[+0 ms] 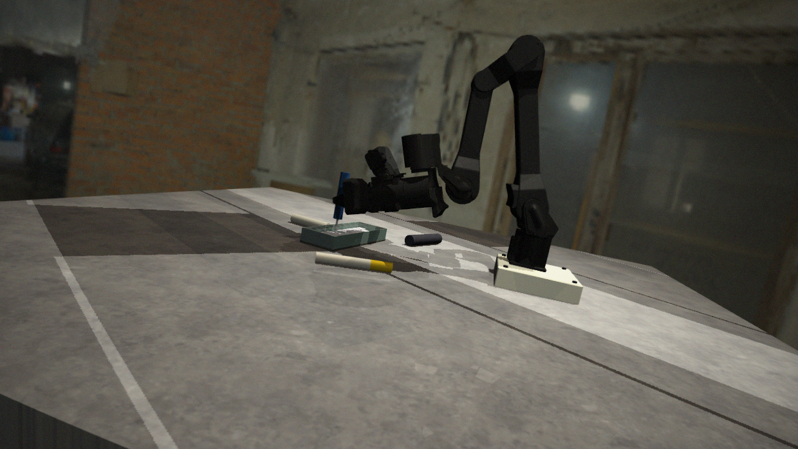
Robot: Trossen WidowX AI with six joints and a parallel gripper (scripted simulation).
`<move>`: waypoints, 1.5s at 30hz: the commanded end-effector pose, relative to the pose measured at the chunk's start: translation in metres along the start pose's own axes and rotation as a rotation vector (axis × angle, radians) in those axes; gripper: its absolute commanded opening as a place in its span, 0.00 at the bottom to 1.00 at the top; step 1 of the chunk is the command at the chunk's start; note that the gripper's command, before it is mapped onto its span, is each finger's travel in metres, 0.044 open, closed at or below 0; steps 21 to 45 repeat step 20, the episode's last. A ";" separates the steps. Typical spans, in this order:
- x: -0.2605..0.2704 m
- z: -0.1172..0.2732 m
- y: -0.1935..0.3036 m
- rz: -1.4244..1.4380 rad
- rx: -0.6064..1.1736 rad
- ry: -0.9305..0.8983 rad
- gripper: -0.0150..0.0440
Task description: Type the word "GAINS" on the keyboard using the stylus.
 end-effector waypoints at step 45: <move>-0.005 0.011 -0.035 0.005 0.002 -0.002 0.39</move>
Point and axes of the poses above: the point midway between the two fingers, 35 mm back from their tips, its own z axis back along the fingers, its own x axis across the jaws, y = z × x, the point moved 10 cm from there along z, back along the fingers, and after that the axes turned 8 degrees about z, right-handed, at the moved point
